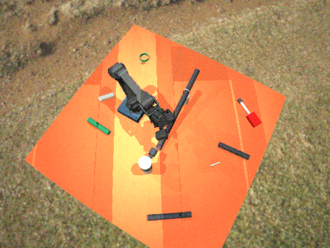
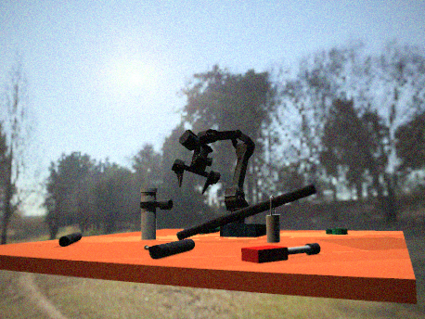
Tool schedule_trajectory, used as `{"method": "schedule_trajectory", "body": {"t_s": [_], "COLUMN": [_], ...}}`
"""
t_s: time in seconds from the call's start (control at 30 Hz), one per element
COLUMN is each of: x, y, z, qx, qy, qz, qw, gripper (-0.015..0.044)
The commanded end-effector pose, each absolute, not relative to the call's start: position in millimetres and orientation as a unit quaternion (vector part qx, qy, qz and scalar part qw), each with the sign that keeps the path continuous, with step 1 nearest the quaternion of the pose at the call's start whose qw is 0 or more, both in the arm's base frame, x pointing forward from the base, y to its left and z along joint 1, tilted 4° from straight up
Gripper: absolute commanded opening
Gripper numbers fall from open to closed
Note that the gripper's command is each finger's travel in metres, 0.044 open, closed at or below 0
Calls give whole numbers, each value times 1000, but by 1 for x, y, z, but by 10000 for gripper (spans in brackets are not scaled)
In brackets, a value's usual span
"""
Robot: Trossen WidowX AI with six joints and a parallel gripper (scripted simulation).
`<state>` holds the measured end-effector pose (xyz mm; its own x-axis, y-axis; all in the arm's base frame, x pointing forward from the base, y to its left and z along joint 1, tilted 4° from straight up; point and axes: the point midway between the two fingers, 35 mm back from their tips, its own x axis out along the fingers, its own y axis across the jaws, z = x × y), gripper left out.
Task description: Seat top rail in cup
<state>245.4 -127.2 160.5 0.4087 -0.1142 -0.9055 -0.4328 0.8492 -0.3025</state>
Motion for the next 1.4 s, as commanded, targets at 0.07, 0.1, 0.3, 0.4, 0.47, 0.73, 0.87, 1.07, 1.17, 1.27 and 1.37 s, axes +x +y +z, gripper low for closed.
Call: {"method": "schedule_trajectory", "body": {"t_s": [0.07, 0.1, 0.3, 0.4, 0.47, 0.73, 0.87, 1.07, 1.17, 1.27, 1.37], "x": [238, 237, 236, 236, 236, 236, 236, 242, 245, 247, 247], "y": [-78, -75, -73, -73, -73, -73, -73, -70, -67, -63, -60], "z": [203, 205, 206, 206, 206, 206, 205, 182, 165, 148, 132], "qx": [27, 43, 72, 72, 72, 72, 66, -96, -203, -298, -379], "qy": [523, 520, 515, 515, 515, 515, 518, 585, 611, 617, 600], "qz": [-116, -127, -145, -145, -145, -145, -141, -9, 100, 216, 334], "qw": [844, 844, 842, 842, 842, 842, 841, 805, 758, 696, 620], "gripper": [440, 440, 440, 440, 440, 440, 440, 440, 440, 440, 440]}}
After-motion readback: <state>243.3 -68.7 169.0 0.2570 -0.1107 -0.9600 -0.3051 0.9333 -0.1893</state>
